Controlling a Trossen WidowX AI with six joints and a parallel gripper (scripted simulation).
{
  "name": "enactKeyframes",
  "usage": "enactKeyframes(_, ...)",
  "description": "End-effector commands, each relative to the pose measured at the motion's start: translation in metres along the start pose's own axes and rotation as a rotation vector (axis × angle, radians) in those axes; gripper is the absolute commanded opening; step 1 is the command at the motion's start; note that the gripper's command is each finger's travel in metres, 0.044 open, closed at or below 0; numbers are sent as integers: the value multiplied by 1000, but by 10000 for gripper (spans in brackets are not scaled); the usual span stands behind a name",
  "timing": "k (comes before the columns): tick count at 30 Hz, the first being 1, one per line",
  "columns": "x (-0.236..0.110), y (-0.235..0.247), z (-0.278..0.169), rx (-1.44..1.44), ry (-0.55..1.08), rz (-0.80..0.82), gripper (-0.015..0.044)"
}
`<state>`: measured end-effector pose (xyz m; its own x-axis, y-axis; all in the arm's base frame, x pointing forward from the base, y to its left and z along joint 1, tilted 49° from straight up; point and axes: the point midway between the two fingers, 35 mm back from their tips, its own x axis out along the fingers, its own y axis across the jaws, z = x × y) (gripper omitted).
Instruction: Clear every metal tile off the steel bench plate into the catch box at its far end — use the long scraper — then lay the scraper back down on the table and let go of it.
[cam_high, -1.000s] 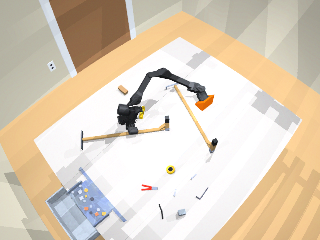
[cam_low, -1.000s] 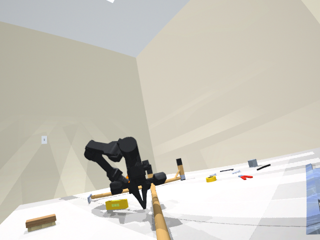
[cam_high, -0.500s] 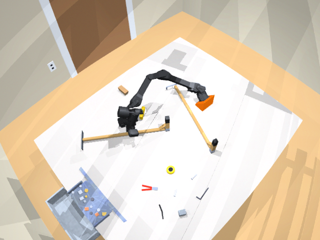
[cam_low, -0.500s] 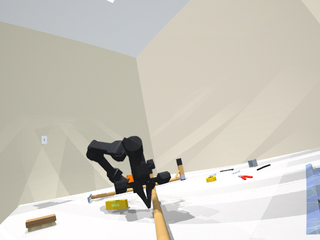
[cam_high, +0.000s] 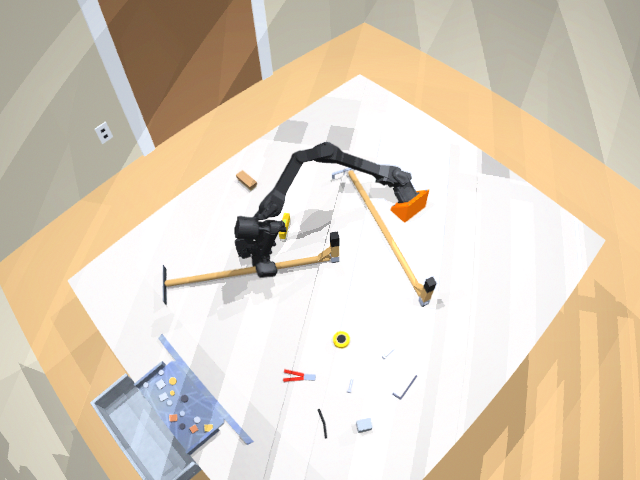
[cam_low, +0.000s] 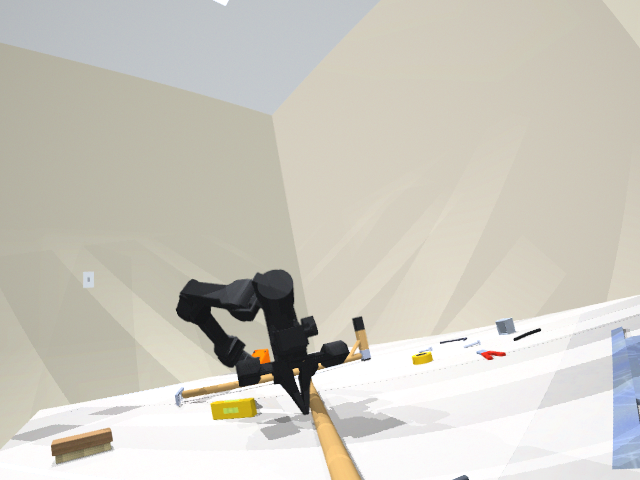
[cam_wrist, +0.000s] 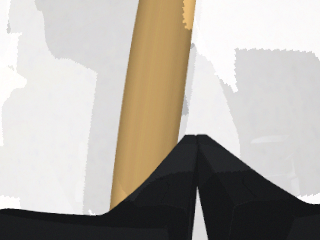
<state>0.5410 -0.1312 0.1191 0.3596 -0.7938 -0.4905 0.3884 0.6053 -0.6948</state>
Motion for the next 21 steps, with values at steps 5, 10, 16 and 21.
enactKeyframes(5,2,11,1,2,1,2,0)
enactKeyframes(10,3,16,2,3,1,2,0)
enactKeyframes(16,3,21,2,3,1,2,0)
enactKeyframes(21,4,26,3,3,1,2,0)
